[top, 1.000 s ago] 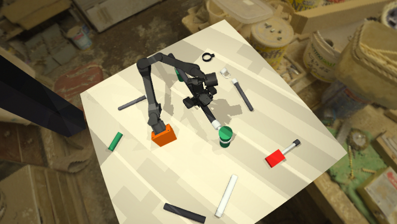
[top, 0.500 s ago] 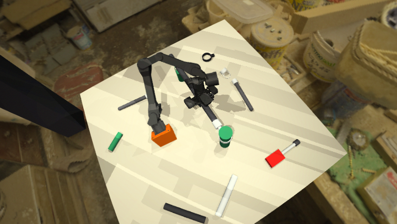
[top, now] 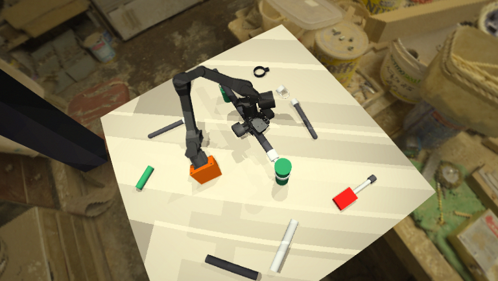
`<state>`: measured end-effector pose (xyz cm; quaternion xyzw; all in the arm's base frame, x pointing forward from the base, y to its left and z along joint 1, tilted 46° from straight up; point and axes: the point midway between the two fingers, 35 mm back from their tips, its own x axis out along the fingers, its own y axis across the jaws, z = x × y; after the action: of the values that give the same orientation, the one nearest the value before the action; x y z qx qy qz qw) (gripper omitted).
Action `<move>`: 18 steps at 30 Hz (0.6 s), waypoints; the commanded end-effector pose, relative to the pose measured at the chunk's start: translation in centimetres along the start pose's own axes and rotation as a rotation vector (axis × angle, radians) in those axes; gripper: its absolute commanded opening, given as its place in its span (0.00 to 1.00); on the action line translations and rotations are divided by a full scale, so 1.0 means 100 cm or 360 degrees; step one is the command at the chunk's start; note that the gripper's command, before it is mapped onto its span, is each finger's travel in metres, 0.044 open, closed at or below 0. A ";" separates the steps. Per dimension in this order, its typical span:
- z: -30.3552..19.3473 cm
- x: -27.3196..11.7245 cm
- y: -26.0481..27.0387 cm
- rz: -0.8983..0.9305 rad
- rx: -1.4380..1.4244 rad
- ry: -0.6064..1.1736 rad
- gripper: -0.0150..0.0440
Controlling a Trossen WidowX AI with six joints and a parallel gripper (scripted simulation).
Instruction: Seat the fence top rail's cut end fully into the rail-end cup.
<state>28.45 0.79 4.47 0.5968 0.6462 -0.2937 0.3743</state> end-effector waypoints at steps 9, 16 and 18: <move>0.011 0.001 -0.003 0.0014 0.0015 -0.0029 0.25; 0.014 0.003 -0.005 0.0014 0.0015 -0.0029 0.25; 0.015 0.003 -0.005 0.0014 0.0015 -0.0029 0.25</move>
<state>28.28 0.21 3.73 0.6008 0.6414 -0.2951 0.3749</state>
